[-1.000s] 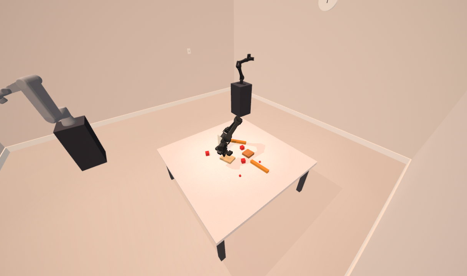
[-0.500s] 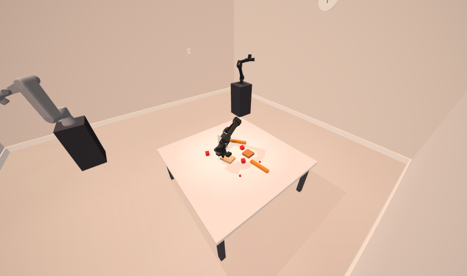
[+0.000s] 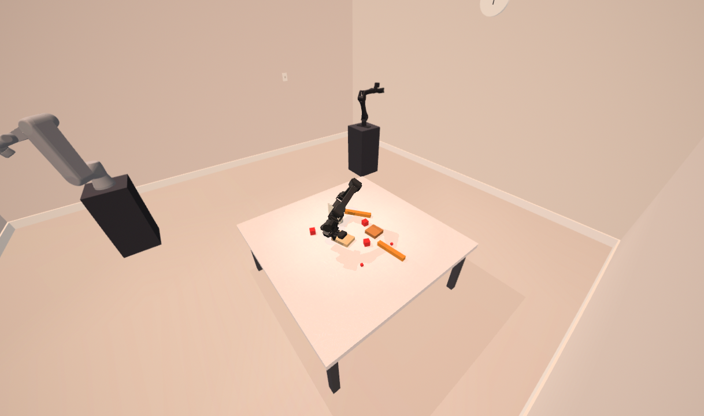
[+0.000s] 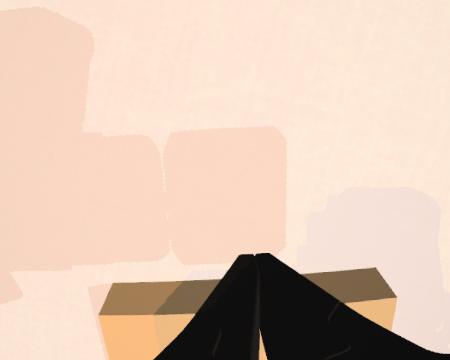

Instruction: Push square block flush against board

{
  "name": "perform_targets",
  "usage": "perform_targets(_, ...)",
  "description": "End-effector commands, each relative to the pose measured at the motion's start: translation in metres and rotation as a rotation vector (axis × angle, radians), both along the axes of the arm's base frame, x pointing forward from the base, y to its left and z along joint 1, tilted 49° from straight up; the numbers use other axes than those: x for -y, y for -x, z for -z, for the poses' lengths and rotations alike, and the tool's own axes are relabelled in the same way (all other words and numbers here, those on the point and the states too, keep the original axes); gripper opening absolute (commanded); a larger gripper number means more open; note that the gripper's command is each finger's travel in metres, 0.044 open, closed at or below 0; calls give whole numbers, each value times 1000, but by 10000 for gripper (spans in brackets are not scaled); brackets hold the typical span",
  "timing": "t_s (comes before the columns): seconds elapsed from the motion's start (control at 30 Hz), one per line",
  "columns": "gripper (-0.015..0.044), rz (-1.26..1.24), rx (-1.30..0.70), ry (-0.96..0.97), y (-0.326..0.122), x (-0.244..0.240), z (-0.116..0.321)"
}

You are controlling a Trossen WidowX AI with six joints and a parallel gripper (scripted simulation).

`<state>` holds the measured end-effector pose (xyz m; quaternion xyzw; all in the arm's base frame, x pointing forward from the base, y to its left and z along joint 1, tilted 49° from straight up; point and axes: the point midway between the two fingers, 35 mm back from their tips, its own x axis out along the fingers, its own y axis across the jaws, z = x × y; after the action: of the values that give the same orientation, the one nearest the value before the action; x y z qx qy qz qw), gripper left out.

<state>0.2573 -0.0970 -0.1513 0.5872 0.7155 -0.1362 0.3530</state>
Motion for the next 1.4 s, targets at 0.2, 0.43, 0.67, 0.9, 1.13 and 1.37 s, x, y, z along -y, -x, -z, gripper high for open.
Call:
perform_targets(0.2, 0, -7, 1, 7, -3, 37, -34)
perform_targets(0.43, 0, -7, 1, 7, -3, 37, -34)
perform_targets(0.67, 0, -7, 1, 7, -3, 37, -34)
perform_targets(0.9, 0, -7, 1, 7, -3, 37, -34)
perform_targets(1.13, 0, -7, 1, 7, -3, 37, -34)
perform_targets(1.37, 0, -15, 14, 10, -8, 34, -37)
